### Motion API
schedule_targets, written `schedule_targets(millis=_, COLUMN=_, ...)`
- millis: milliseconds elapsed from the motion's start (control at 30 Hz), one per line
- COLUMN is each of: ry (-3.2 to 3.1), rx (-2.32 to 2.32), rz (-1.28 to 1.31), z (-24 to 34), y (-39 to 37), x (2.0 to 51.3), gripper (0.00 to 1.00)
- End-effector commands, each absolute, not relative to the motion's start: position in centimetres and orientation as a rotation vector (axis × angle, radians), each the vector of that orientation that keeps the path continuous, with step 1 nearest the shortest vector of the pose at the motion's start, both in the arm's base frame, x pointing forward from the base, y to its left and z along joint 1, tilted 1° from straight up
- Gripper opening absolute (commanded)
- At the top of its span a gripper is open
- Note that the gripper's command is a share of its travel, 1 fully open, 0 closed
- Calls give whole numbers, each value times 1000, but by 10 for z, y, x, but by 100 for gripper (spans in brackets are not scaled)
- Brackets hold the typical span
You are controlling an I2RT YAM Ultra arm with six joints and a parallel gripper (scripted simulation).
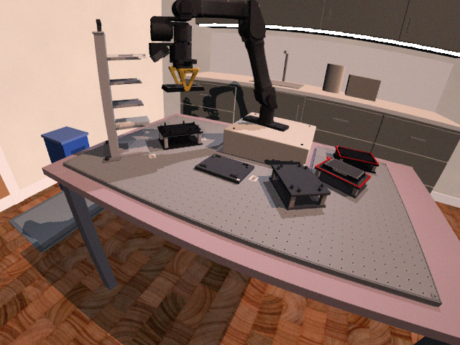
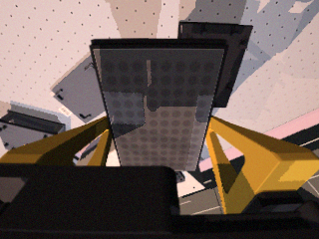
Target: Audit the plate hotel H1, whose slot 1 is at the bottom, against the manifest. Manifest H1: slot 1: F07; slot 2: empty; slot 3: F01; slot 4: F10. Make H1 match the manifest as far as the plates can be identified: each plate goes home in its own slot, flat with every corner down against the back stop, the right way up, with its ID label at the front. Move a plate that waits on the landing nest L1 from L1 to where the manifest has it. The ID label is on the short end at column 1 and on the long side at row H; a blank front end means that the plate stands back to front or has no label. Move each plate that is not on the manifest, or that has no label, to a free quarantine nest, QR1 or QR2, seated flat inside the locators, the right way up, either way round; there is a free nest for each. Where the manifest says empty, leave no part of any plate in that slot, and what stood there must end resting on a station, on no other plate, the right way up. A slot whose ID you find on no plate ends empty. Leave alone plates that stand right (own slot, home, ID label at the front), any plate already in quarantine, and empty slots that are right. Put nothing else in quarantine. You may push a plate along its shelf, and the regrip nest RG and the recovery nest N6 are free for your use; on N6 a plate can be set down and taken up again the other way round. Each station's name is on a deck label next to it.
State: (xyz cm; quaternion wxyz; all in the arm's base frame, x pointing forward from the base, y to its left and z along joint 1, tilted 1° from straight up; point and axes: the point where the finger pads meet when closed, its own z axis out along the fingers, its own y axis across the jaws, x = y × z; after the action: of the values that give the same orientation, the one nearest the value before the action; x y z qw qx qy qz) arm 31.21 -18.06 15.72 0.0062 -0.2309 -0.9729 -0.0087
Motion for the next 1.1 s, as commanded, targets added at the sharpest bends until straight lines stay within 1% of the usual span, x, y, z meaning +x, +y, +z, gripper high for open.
schedule_targets(millis=0, ry=-3060, rx=-758, rz=-16, z=163, y=-189, x=309, gripper=86)
schedule_targets(millis=1067, ry=-3059, rx=-758, rz=-12, z=162, y=-263, x=256, gripper=86)
